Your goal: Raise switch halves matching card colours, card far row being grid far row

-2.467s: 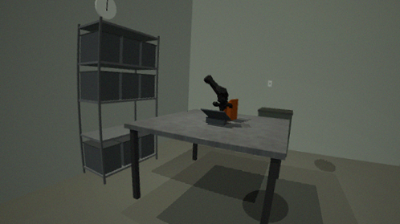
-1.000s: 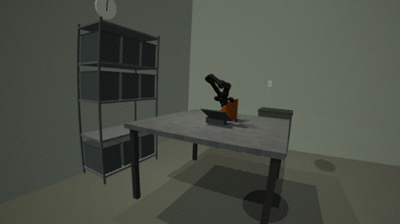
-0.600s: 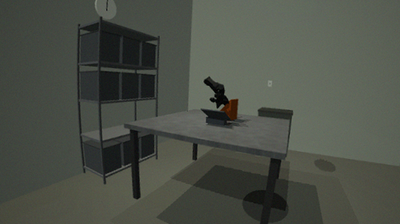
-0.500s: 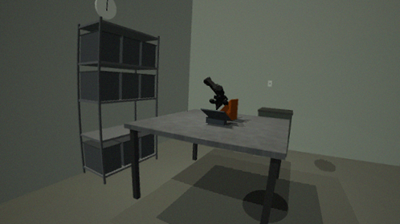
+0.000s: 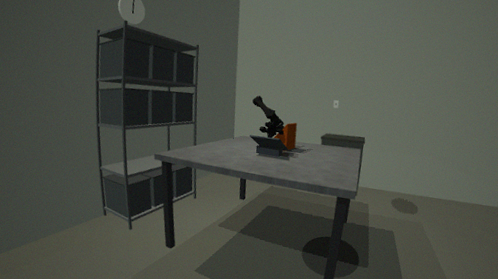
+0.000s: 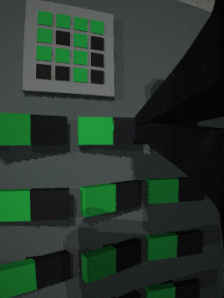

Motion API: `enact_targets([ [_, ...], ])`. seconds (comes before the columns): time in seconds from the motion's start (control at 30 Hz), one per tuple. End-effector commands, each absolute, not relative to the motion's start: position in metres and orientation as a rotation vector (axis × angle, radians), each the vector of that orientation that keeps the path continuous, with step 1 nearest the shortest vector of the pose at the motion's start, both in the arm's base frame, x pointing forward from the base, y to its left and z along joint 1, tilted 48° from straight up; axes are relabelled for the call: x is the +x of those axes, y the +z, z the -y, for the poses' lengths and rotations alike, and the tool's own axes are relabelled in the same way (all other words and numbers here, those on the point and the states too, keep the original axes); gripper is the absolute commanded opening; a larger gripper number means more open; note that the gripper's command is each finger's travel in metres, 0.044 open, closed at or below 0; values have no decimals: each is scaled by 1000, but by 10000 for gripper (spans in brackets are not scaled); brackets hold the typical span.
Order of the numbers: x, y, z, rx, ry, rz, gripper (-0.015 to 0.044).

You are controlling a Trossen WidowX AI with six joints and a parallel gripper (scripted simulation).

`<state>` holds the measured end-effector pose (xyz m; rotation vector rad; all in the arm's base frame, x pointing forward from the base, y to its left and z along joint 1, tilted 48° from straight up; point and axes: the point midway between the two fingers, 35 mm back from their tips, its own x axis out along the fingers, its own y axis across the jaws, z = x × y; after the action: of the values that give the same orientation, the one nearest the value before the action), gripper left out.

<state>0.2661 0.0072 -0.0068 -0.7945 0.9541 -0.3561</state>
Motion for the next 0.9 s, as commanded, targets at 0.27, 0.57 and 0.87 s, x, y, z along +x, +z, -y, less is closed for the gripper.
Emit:
enact_targets([
  [0.27, 271, -15, 0, -798, -351, -959, 0],
  [0.57, 271, -15, 0, -798, -351, -959, 0],
  [0.87, 271, -15, 0, -798, -351, -959, 0],
])
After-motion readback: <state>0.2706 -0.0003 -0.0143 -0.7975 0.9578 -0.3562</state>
